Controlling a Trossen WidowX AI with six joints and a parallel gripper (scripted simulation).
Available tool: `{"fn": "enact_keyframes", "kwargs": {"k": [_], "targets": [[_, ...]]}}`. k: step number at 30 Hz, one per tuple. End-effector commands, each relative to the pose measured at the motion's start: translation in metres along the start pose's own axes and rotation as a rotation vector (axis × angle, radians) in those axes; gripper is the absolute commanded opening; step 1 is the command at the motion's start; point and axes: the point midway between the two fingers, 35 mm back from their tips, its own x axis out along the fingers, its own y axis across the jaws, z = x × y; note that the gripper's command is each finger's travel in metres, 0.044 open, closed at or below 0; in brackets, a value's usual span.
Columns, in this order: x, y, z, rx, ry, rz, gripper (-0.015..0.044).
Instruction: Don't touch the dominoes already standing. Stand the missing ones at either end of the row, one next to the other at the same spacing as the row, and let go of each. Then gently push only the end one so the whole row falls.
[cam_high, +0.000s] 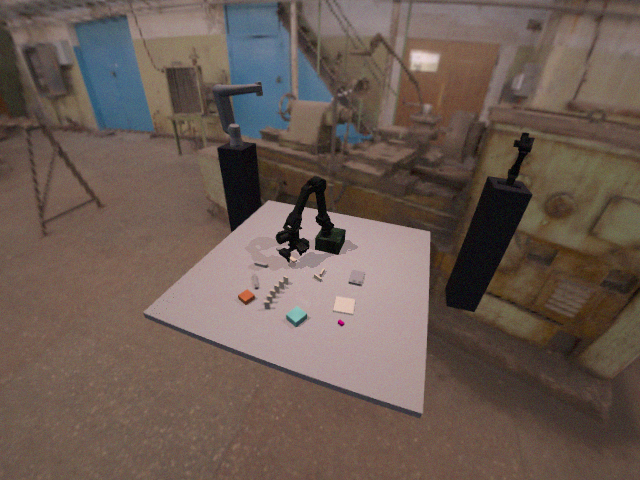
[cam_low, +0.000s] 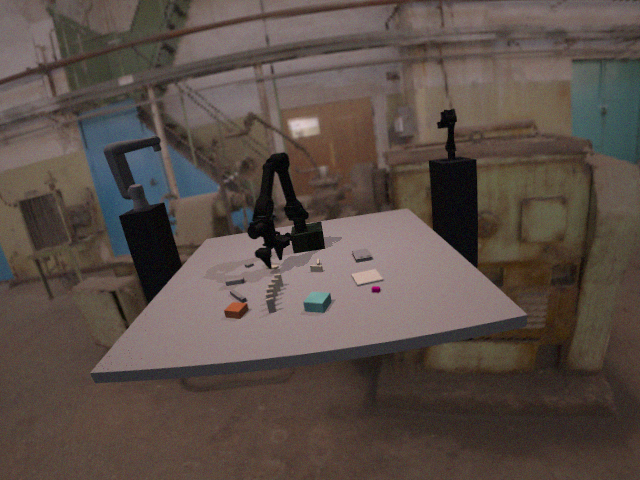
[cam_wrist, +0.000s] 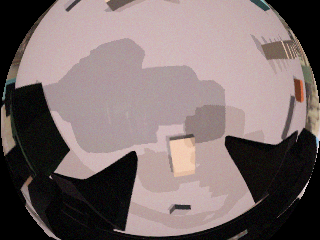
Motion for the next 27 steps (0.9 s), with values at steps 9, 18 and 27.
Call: {"fn": "enact_keyframes", "kwargs": {"k": [9,18,27], "targets": [[0.018,0.000,0.000,-0.004,-0.003,-0.006,0.0440],[0.019,0.000,-0.001,-0.004,-0.003,-0.006,0.0387],[0.019,0.000,-0.001,-0.004,-0.003,-0.006,0.0151]]}}
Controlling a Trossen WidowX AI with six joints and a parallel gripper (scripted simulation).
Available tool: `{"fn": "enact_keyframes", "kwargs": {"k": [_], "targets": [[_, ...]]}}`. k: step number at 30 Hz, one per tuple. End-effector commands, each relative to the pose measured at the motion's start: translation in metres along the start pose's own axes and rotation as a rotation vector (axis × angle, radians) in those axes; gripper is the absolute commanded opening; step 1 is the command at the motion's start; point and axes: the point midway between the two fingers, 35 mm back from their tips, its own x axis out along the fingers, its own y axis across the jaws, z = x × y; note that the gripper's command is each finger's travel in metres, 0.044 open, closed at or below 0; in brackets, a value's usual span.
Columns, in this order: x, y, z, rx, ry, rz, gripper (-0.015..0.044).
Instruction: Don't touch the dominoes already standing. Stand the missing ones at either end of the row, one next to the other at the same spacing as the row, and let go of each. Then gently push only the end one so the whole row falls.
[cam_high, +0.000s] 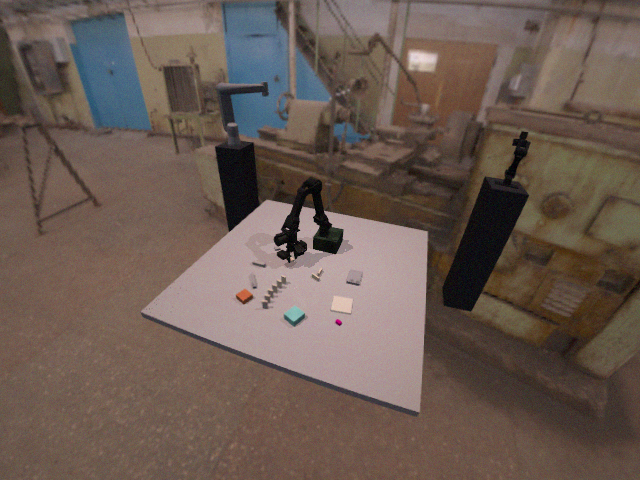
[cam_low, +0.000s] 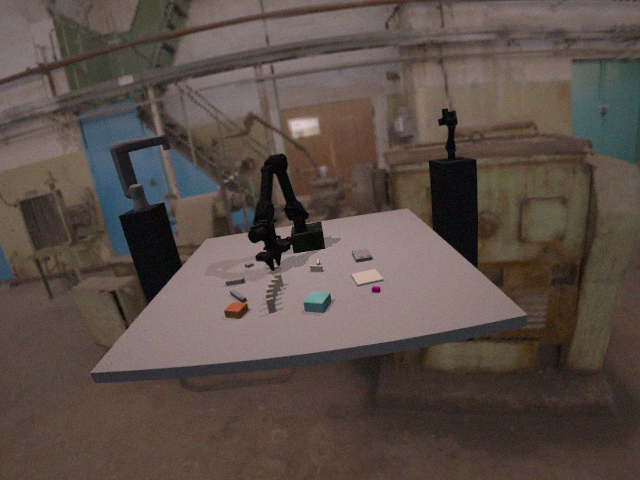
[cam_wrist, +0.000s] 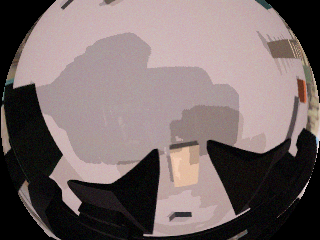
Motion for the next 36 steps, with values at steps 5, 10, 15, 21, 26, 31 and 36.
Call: {"fn": "enact_keyframes", "kwargs": {"k": [5,10,15,21,26,31,36], "targets": [[0.000,0.000,0.000,-0.004,-0.004,-0.002,0.0107],[0.000,0.000,0.000,-0.004,-0.004,-0.002,0.0107],[-0.028,-0.002,0.001,-0.004,-0.004,-0.002,0.0107],[-0.103,-0.006,0.002,-0.004,-0.004,-0.003,0.0107],[-0.159,-0.009,0.002,-0.004,-0.004,-0.004,0.0107],[-0.161,-0.009,0.002,-0.004,-0.004,-0.004,0.0107],[-0.162,-0.016,-0.001,0.141,-0.004,-0.004,0.0107]]}}
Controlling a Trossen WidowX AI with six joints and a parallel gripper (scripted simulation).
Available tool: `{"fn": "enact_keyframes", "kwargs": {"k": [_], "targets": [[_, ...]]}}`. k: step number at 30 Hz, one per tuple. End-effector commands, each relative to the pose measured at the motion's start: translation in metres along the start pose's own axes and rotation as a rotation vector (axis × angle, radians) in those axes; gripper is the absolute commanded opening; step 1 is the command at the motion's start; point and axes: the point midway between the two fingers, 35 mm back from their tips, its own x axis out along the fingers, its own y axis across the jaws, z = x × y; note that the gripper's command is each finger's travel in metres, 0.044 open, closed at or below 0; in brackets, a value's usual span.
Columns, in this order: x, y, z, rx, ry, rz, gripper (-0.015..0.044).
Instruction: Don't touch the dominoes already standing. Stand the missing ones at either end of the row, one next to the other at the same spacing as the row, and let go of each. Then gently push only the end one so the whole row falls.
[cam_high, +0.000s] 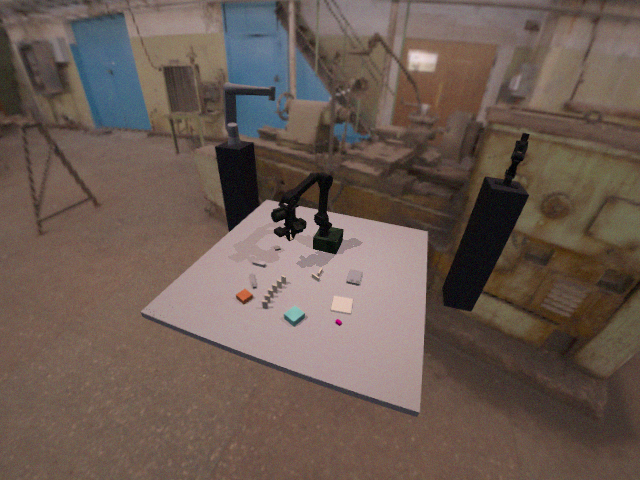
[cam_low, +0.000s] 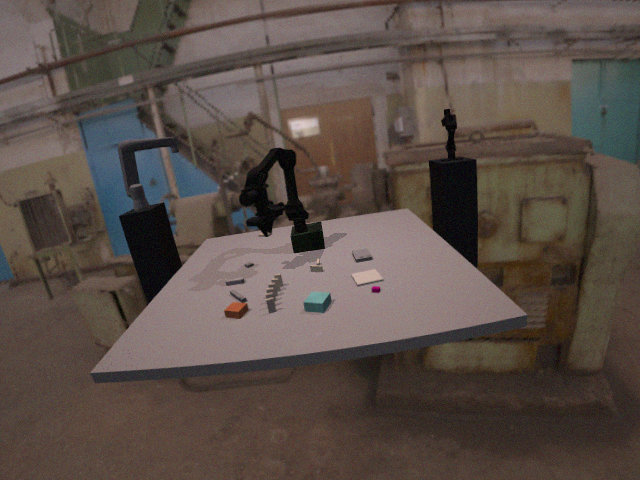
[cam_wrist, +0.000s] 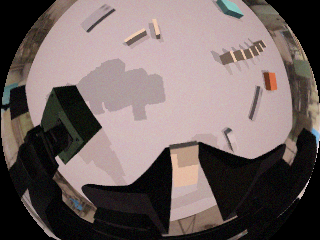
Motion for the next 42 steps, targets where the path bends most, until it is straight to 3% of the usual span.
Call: {"fn": "enact_keyframes", "kwargs": {"k": [1,6,8,20,32,42], "targets": [[-0.005,-0.012,-0.005,0.207,-0.003,-0.007,0.0107],[-0.005,-0.037,-0.019,0.699,-0.004,-0.009,0.0107],[-0.005,-0.040,-0.021,0.764,-0.005,-0.010,0.0107],[-0.003,-0.040,-0.020,0.761,-0.022,-0.001,0.0107],[0.034,-0.033,-0.015,0.719,-0.355,0.085,0.0107],[0.050,-0.029,-0.014,0.692,-0.647,0.061,0.0107]]}}
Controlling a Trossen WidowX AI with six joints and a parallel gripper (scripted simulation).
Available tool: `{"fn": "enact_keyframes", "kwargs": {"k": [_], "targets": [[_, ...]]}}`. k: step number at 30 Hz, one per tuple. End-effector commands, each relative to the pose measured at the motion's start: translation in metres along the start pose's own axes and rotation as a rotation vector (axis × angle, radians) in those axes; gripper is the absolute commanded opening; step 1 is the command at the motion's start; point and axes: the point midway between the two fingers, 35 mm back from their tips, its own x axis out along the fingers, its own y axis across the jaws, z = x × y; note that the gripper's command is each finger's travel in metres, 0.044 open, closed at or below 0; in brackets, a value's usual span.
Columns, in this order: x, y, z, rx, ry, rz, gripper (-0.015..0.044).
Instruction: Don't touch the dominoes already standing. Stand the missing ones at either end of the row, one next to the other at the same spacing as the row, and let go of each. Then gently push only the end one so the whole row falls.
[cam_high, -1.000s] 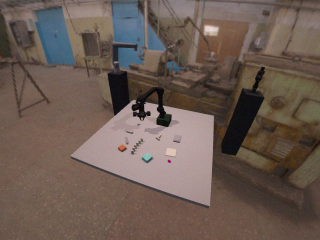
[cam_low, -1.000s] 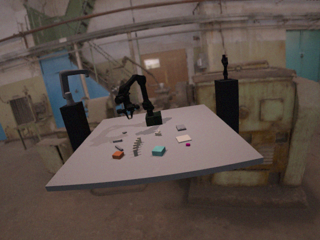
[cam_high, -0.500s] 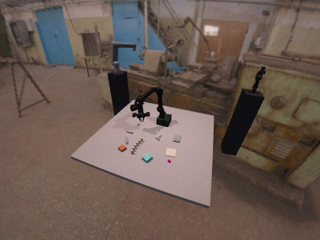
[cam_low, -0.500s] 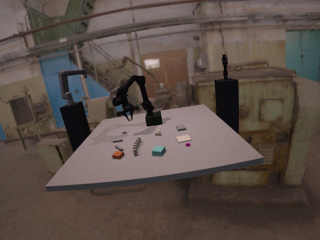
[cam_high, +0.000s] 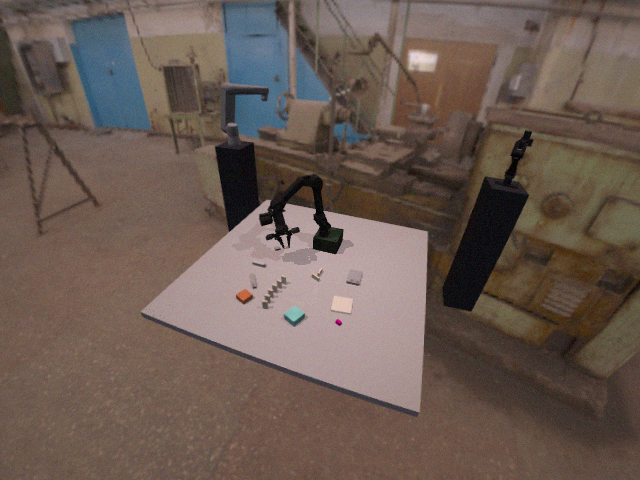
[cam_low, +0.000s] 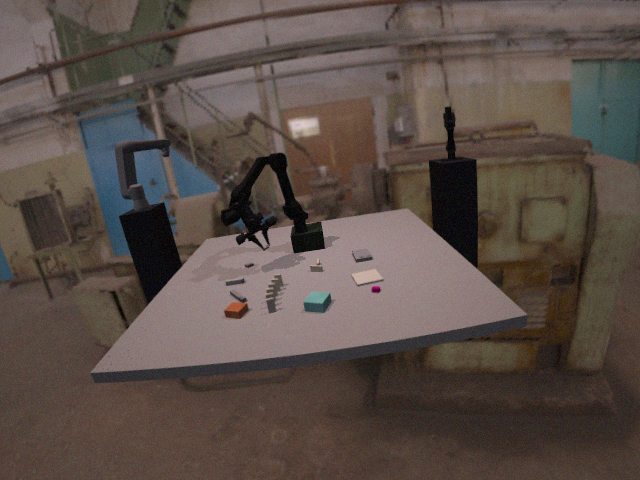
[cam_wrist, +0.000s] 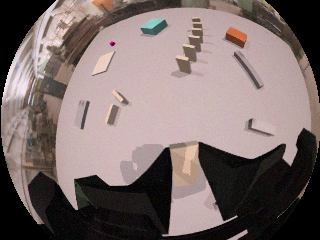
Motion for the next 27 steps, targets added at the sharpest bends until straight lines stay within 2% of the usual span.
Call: {"fn": "enact_keyframes", "kwargs": {"k": [1,14,27], "targets": [[0.005,0.000,-0.003,-0.017,-0.123,0.024,0.0107],[0.001,-0.002,-0.007,-0.078,-0.525,-0.010,0.0107],[-0.023,-0.004,-0.018,-0.150,-0.895,-0.182,0.0107]]}}
